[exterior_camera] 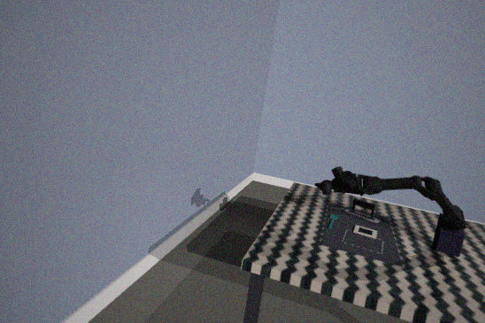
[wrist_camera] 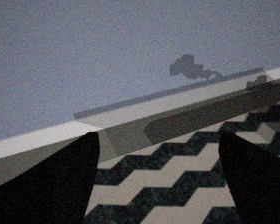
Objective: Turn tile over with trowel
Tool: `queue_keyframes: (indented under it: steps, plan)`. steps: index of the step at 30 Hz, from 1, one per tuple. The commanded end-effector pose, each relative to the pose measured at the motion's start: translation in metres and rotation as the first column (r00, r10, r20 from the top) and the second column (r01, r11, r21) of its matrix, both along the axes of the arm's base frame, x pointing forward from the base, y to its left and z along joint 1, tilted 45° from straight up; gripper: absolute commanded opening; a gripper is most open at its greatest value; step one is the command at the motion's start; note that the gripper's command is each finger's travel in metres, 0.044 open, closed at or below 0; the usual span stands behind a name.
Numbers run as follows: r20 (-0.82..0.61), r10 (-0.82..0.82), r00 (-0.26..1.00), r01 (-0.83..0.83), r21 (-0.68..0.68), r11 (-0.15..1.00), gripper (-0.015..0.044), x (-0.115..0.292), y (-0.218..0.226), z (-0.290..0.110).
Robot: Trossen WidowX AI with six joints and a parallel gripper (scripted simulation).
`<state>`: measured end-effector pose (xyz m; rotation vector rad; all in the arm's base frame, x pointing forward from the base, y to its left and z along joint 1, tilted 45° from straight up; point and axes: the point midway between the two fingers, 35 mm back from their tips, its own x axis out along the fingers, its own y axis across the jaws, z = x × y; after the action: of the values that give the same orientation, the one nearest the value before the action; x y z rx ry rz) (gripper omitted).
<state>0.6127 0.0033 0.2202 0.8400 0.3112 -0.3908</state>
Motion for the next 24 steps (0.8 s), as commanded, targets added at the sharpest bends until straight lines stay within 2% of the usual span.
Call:
queue_keyframes:
  steps: [1, 6, 12, 24]
  plan:
    - [-0.110, 0.024, 0.994, -0.028, -0.038, 0.999, 0.0270, 0.002, -0.022, -0.034]
    - [-0.265, 0.034, 0.964, -0.047, -0.042, 0.998, 0.0270, -0.005, -0.056, -0.088]
    - [-0.377, 0.066, 0.924, -0.088, -0.043, 0.995, 0.0270, -0.014, -0.079, -0.124]
    - [-0.656, 0.236, 0.717, -0.276, 0.044, 0.960, 0.0270, -0.059, -0.143, -0.222]
